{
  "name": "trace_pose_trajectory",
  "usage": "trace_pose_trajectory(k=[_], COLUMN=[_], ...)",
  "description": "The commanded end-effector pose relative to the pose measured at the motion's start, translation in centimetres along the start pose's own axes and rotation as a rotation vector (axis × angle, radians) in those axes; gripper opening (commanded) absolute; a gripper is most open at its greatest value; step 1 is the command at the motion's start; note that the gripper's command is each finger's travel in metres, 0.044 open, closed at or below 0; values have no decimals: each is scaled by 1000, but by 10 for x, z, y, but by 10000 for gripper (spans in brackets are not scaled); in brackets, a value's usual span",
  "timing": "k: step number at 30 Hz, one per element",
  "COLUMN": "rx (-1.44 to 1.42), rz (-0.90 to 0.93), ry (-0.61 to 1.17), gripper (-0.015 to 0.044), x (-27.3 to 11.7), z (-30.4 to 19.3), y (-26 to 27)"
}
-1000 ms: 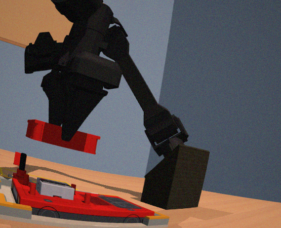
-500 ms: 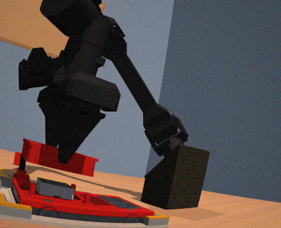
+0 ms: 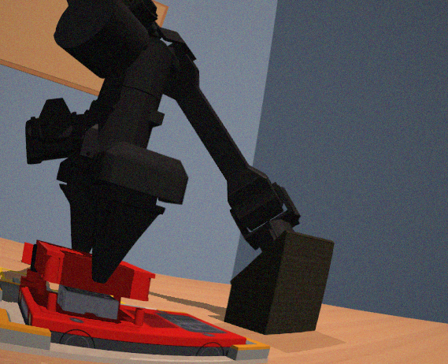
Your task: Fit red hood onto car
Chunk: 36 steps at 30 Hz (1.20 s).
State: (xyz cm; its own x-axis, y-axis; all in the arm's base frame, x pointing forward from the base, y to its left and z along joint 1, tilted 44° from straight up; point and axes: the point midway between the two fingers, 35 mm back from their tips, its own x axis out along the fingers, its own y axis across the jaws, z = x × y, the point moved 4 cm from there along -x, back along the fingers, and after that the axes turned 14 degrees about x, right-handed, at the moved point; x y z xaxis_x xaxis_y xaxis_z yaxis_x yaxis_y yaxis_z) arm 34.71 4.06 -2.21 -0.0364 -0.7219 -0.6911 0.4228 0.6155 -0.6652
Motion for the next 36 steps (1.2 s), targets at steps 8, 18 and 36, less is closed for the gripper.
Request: trace_pose_trajectory(k=[8,18,36], rx=[-10,-10,-10], rz=[-2,-2,-2], ry=[4,4,4], gripper=[0,0,0], x=[2,2,9], z=[-2,-2,-2], y=[-1,-1,0])
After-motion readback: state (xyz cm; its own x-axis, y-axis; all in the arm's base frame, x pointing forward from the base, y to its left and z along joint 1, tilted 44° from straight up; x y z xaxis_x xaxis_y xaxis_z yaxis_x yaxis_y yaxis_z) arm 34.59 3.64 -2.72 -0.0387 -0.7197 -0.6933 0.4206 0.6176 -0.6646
